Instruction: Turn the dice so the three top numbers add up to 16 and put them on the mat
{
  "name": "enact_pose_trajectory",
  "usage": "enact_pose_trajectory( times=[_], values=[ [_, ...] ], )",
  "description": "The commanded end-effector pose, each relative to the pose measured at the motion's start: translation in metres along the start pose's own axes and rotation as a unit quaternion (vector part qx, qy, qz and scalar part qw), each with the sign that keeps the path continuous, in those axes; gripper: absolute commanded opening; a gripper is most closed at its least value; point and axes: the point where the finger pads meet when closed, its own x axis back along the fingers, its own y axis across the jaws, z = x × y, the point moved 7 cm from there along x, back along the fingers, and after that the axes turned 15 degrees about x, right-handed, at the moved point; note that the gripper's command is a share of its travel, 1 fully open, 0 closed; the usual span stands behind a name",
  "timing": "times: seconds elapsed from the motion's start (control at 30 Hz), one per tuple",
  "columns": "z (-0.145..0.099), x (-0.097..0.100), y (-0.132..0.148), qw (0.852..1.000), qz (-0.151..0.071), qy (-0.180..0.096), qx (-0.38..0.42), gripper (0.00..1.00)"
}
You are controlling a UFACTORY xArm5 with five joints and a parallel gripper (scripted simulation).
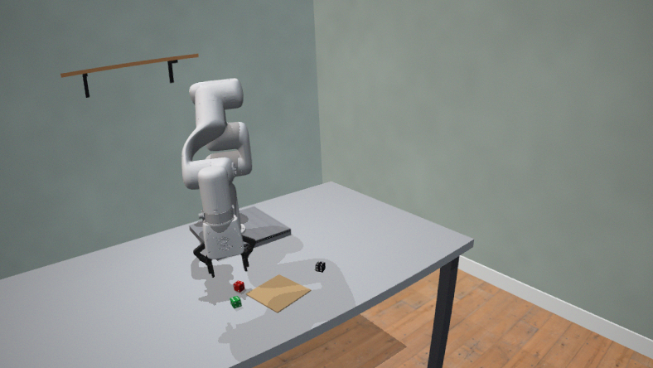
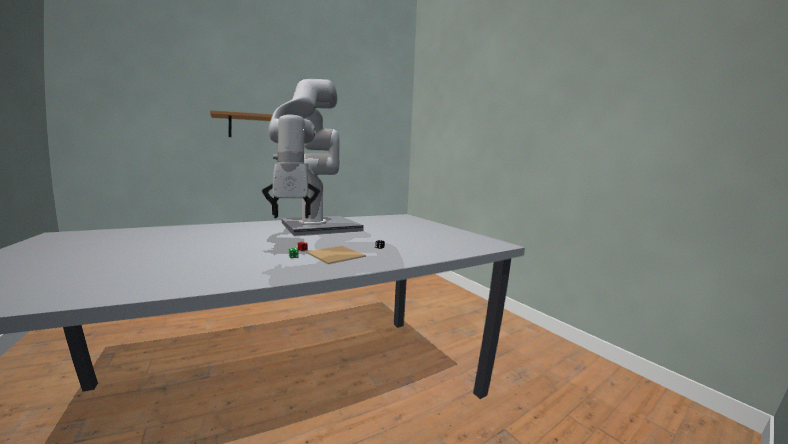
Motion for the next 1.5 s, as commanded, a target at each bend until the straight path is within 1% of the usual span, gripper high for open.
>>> enact_pose_trajectory(
  times=[0.0,0.03,0.13,0.2,0.33,0.37,0.4,0.47,0.5,0.53,0.63,0.7,0.73,0.77,0.8,0.83,0.87,0.9,0.93,0.97,1.0,1.03,1.07,1.1,1.13,1.17,1.2,1.3,1.37,1.4,1.47],
  values=[
    [0.001,-0.003,0.0,0.997,0.001,-0.002,0.078,1.0],
    [0.001,-0.004,0.0,0.995,0.001,-0.002,0.102,1.0],
    [0.001,-0.004,0.0,0.994,0.001,-0.002,0.109,1.0],
    [0.003,-0.008,0.001,0.985,0.001,-0.002,0.174,1.0],
    [0.004,-0.01,0.001,0.976,0.001,-0.002,0.216,1.0],
    [0.004,-0.011,0.001,0.97,0.001,-0.002,0.244,1.0],
    [0.004,-0.012,0.001,0.967,0.001,-0.002,0.255,1.0],
    [0.005,-0.014,0.001,0.957,0.001,-0.002,0.29,1.0],
    [0.005,-0.014,0.001,0.956,0.001,-0.002,0.294,1.0],
    [0.006,-0.015,0.002,0.947,0.001,-0.002,0.321,1.0],
    [0.007,-0.018,0.002,0.931,0.001,-0.002,0.365,1.0],
    [0.007,-0.018,0.002,0.931,0.001,-0.002,0.365,1.0],
    [0.007,-0.018,0.002,0.929,0.001,-0.002,0.371,1.0],
    [0.008,-0.02,0.002,0.913,0.001,-0.001,0.408,1.0],
    [0.009,-0.021,0.002,0.903,0.001,-0.001,0.43,1.0],
    [0.009,-0.022,0.002,0.898,0.001,-0.001,0.44,1.0],
    [0.009,-0.022,0.002,0.897,0.001,-0.001,0.442,1.0],
    [0.009,-0.023,0.003,0.884,0.001,-0.001,0.467,1.0],
    [0.01,-0.024,0.003,0.88,0.001,-0.001,0.475,1.0],
    [0.01,-0.025,0.003,0.869,0.002,-0.001,0.495,1.0],
    [0.01,-0.026,0.003,0.864,0.002,-0.001,0.504,1.0],
    [0.011,-0.027,0.003,0.853,0.002,-0.001,0.522,1.0],
    [0.011,-0.027,0.003,0.848,0.002,-0.001,0.531,1.0],
    [0.012,-0.028,0.003,0.836,0.002,-0.001,0.549,1.0],
    [0.012,-0.028,0.003,0.833,0.002,-0.001,0.554,1.0],
    [0.012,-0.03,0.003,0.819,0.002,-0.001,0.574,1.0],
    [0.013,-0.031,0.004,0.809,0.002,-0.001,0.588,1.0],
    [0.013,-0.031,0.004,0.807,0.002,-0.001,0.59,1.0],
    [0.014,-0.032,0.004,0.79,0.002,-0.001,0.613,1.0],
    [0.014,-0.033,0.004,0.784,0.002,-0.001,0.621,1.0],
    [0.014,-0.033,0.004,0.778,0.002,-0.001,0.628,1.0]
  ],
)
